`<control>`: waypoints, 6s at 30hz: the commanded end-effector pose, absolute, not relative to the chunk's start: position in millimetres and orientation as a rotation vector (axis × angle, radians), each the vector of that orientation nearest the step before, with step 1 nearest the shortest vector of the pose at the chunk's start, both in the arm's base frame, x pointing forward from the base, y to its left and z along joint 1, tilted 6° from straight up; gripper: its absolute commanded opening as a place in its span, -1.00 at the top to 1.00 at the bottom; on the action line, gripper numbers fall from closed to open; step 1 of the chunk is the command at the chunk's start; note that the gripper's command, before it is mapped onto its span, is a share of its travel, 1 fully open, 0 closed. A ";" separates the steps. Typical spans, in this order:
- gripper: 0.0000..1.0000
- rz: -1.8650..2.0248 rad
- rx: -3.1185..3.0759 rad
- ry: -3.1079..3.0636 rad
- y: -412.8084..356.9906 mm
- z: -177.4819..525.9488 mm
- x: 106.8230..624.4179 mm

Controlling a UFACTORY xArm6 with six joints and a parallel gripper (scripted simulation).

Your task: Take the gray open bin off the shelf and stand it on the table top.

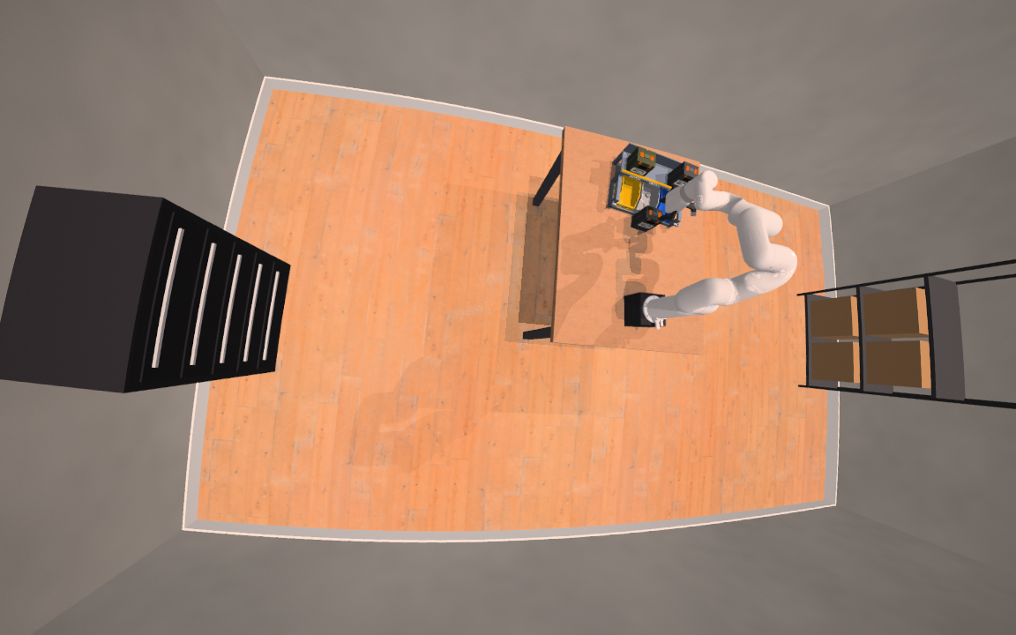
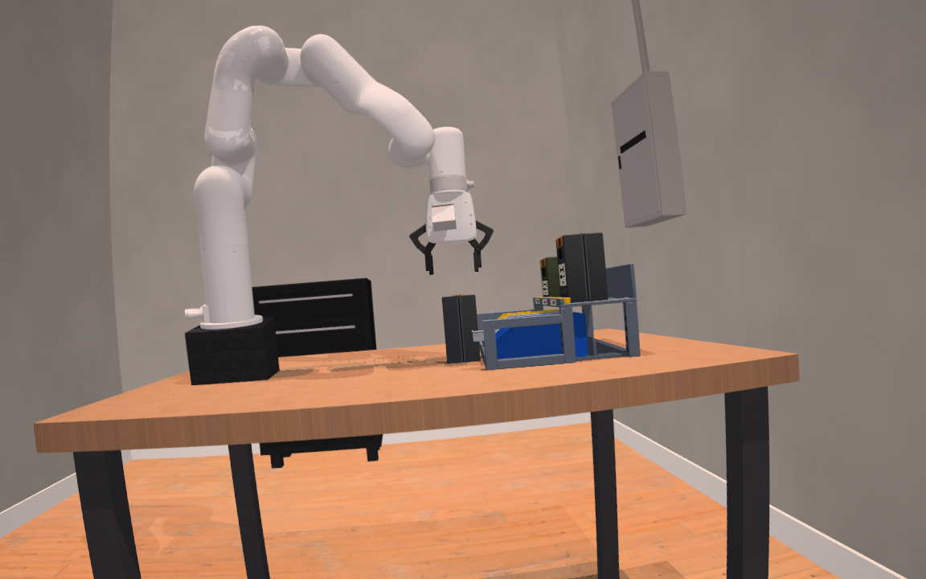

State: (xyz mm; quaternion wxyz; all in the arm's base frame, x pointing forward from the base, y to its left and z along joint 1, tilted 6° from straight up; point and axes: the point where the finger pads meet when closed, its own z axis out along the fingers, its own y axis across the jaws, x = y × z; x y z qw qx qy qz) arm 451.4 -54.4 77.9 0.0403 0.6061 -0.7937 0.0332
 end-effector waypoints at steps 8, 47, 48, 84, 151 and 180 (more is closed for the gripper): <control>-1.00 0.122 1.864 -2.442 -56.2 69.8 458.7; -1.00 0.120 1.864 -2.441 -58.4 48.0 457.6; -1.00 0.120 1.864 -2.441 -58.4 48.0 457.6; -1.00 0.120 1.864 -2.441 -58.0 51.9 457.9; -1.00 0.069 2.660 -1.486 -57.9 53.0 457.9; -1.00 0.038 2.901 -0.907 -57.9 53.1 457.9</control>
